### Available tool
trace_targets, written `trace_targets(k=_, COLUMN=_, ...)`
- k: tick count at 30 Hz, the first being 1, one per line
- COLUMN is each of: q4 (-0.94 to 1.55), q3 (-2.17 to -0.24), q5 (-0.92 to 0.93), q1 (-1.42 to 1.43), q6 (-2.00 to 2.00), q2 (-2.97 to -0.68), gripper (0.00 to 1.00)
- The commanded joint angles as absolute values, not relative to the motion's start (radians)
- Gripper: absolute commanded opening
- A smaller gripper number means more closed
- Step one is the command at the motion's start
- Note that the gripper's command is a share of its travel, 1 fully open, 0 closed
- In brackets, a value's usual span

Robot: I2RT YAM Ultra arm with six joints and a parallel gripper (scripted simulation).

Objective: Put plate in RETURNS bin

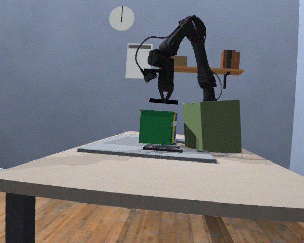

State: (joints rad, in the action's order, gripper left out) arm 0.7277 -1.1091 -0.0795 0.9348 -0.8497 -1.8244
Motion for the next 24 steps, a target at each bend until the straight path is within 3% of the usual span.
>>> trace_targets(k=1, q4=0.771, q3=-1.146, q5=-0.074, q1=0.952, q6=-0.858, q2=-1.784, gripper=0.00)
trace_targets(k=24, q4=0.762, q3=-1.128, q5=-0.065, q1=0.942, q6=-0.853, q2=-1.802, gripper=0.00)
